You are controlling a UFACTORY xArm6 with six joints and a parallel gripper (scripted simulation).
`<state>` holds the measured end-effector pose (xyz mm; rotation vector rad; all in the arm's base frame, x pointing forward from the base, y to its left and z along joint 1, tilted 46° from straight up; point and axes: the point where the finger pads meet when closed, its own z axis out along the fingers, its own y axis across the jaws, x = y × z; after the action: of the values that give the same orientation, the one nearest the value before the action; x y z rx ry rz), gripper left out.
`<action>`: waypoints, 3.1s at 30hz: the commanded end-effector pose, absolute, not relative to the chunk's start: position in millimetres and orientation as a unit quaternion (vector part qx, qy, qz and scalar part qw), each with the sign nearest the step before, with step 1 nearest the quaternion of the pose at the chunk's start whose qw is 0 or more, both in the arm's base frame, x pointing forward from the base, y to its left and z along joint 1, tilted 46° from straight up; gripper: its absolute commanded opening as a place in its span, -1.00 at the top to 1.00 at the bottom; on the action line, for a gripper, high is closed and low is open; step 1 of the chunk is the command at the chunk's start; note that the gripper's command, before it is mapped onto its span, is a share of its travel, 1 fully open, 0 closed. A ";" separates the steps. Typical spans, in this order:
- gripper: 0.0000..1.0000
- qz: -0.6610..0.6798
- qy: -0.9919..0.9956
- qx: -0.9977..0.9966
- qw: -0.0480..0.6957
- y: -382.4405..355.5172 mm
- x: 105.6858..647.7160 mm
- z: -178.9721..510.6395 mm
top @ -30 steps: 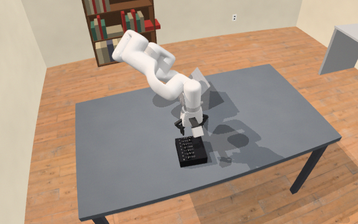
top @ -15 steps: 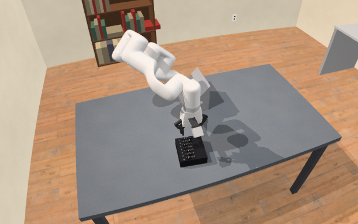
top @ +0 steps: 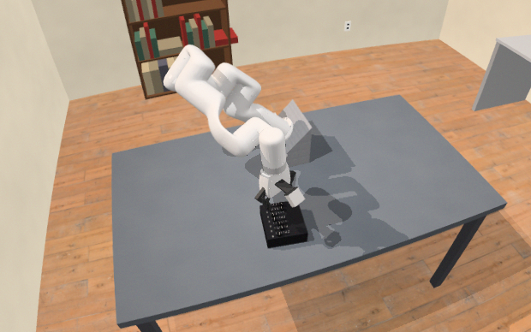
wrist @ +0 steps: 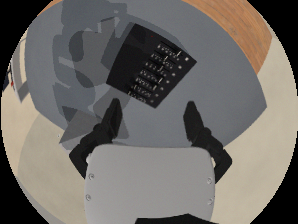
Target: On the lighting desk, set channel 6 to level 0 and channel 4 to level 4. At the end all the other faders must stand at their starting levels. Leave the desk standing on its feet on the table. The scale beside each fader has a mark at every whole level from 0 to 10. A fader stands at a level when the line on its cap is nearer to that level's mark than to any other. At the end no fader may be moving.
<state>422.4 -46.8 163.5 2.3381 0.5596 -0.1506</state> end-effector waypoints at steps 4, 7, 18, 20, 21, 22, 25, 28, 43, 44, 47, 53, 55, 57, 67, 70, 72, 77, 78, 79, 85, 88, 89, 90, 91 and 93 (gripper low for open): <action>-1.00 -0.103 0.403 0.855 0.309 -87.3 425.5 169.2; -1.00 -0.107 0.422 0.847 0.305 -91.9 425.4 170.1; -1.00 -0.144 0.644 0.710 0.246 -121.1 423.8 177.0; -1.00 -0.145 0.657 0.700 0.240 -121.9 423.8 177.2; -1.00 -0.145 0.657 0.699 0.240 -122.1 423.7 177.3; -1.00 -0.145 0.657 0.699 0.240 -122.1 423.7 177.3; -1.00 -0.145 0.657 0.699 0.240 -122.1 423.7 177.3; -1.00 -0.145 0.657 0.699 0.240 -122.1 423.7 177.3; -1.00 -0.145 0.657 0.699 0.240 -122.1 423.7 177.3; -1.00 -0.145 0.657 0.699 0.240 -122.1 423.7 177.3; -1.00 -0.145 0.657 0.699 0.240 -122.1 423.7 177.3; -1.00 -0.145 0.657 0.699 0.240 -122.1 423.7 177.3; -1.00 -0.145 0.657 0.699 0.240 -122.1 423.7 177.3; -1.00 -0.145 0.657 0.699 0.240 -122.1 423.7 177.3; -1.00 -0.145 0.657 0.699 0.240 -122.1 423.7 177.3; -1.00 -0.145 0.657 0.699 0.240 -122.1 423.7 177.3; -1.00 -0.145 0.657 0.699 0.240 -122.1 423.7 177.3; -1.00 -0.145 0.657 0.699 0.240 -122.1 423.7 177.3; -1.00 -0.145 0.657 0.699 0.240 -122.1 423.7 177.3; -1.00 -0.145 0.657 0.699 0.240 -122.1 423.7 177.3; -1.00 -0.145 0.657 0.699 0.240 -122.1 423.7 177.3; -1.00 -0.145 0.653 0.703 0.241 -121.1 423.8 177.0; -1.00 -0.144 0.649 0.707 0.242 -120.3 423.9 176.8; -1.00 -0.144 0.644 0.711 0.243 -119.2 424.0 176.5; -1.00 -0.144 0.644 0.711 0.243 -119.2 424.0 176.5; -1.00 -0.143 0.636 0.718 0.244 -117.6 424.1 176.1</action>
<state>423.0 -120.4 175.6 1.9381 1.7714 -0.3970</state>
